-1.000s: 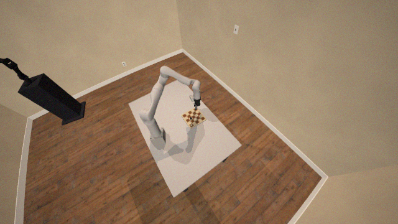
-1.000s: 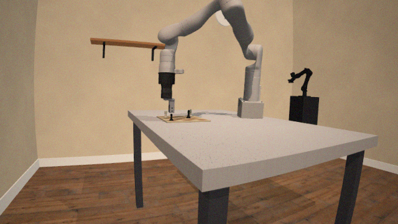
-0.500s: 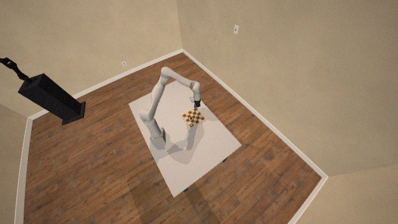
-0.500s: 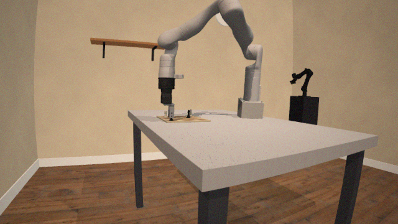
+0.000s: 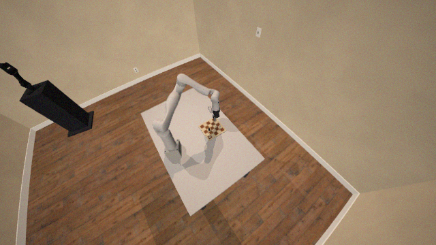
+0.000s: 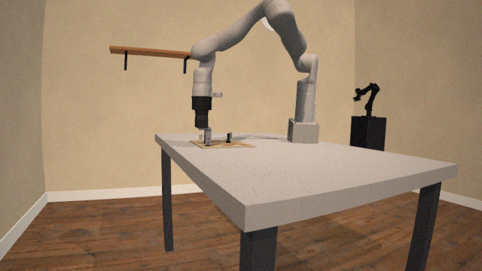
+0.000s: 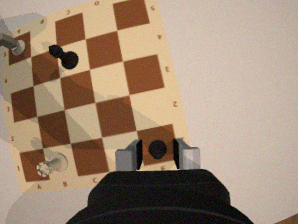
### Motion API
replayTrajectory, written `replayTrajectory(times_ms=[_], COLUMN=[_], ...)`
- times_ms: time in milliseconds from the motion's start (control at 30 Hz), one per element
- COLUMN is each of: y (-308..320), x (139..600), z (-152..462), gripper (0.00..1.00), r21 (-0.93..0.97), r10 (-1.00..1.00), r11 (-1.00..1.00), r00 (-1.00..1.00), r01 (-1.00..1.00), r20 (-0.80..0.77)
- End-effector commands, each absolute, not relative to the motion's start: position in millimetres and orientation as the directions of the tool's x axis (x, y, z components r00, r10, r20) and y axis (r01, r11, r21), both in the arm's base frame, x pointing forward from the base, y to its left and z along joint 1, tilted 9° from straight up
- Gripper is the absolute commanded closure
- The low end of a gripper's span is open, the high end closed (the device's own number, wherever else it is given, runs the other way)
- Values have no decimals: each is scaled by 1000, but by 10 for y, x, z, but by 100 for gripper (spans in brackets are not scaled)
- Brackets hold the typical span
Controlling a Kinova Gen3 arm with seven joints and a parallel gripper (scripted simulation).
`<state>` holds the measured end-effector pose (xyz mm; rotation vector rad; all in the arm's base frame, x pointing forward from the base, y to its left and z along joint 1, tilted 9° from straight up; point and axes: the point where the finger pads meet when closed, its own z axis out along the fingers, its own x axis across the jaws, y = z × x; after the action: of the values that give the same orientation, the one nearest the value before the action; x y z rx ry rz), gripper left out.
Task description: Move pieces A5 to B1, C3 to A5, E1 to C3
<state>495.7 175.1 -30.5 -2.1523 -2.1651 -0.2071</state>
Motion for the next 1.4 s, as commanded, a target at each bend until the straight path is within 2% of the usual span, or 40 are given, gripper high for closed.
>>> replayTrajectory(times_ms=[0,933,967,1367], y=[1751,1751,1751,1751], x=[4963,4963,4963,4963], z=[-296,-296,-296,-296], gripper=[32,32,100,100], r21=[40,40,40,40], r10=[988,988,988,988], r11=[2,2,2,2], r00=[-9,-9,-9,-9], r01=[999,999,999,999], r20=[153,153,153,153])
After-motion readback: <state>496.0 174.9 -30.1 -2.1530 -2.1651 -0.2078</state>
